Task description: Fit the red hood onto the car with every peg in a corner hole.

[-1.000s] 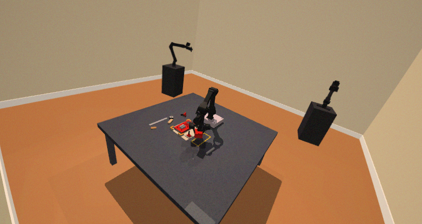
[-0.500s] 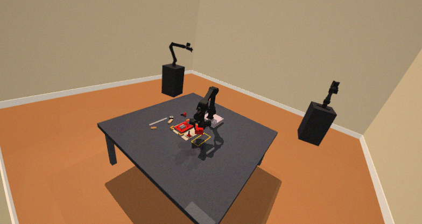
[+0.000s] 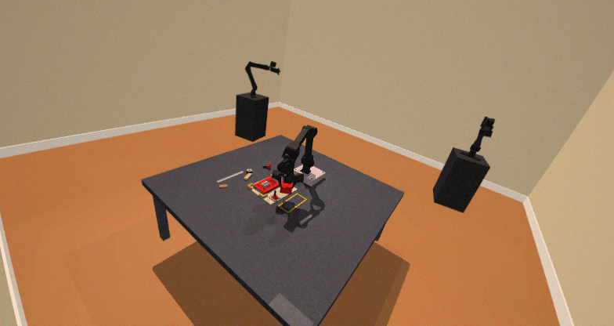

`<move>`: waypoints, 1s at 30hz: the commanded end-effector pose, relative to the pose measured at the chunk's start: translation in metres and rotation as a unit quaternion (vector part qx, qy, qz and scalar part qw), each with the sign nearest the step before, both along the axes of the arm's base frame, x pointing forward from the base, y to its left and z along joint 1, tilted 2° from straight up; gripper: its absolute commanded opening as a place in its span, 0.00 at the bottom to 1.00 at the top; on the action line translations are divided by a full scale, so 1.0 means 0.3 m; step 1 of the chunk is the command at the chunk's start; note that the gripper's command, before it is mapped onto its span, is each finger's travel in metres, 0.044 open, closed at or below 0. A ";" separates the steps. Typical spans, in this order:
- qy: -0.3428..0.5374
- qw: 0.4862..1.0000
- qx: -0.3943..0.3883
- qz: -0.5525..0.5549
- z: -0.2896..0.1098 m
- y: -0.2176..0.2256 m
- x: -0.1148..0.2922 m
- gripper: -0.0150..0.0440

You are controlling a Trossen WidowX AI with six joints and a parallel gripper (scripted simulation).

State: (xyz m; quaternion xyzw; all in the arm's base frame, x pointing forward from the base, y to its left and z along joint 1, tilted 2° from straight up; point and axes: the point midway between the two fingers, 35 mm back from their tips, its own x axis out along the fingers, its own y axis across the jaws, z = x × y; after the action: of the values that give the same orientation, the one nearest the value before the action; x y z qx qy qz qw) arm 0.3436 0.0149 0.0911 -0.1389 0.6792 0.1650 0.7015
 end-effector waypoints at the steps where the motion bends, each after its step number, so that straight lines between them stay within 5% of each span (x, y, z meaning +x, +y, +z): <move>1: -0.001 1.000 0.002 -0.031 -0.001 -0.054 0.002 0.25; 30: -0.003 0.974 0.012 -0.227 -0.003 -0.423 -0.056 0.25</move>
State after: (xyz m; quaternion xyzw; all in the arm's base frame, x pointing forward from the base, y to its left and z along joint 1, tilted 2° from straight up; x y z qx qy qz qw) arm 0.3303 -0.1004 0.0908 0.0079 0.6899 0.0235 0.7235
